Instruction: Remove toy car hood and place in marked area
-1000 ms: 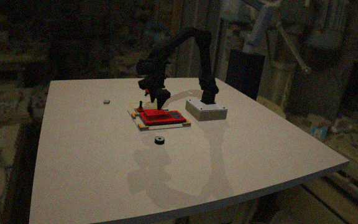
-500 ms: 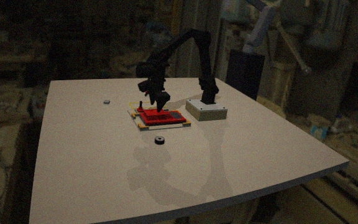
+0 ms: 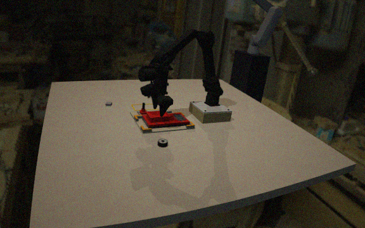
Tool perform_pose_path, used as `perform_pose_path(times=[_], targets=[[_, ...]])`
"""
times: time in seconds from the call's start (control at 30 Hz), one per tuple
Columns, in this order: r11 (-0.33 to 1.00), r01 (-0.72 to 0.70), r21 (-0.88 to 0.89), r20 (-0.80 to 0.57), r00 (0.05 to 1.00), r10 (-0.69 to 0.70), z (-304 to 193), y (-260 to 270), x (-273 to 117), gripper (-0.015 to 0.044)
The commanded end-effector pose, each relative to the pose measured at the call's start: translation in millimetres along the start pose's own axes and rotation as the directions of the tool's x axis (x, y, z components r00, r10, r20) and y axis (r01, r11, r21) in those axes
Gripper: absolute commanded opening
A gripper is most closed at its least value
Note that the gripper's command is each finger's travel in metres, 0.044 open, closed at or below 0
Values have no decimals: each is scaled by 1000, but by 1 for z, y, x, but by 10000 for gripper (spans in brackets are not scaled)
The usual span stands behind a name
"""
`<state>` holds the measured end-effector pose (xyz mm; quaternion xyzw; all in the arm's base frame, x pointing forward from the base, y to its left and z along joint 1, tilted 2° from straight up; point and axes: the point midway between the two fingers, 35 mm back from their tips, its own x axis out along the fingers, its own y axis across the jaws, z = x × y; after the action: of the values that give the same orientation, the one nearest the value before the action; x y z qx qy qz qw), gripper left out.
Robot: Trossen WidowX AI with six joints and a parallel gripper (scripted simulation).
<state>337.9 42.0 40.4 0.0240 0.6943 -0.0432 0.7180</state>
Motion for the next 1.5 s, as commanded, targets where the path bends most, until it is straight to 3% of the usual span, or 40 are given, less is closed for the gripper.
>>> perform_pose_path(times=[0.0, 1.47], targets=[[1000, 7, -7, -11, 1000, -7, -2, -1, 6, 440], [1000, 7, -7, -11, 1000, -7, -2, -1, 24, 440]])
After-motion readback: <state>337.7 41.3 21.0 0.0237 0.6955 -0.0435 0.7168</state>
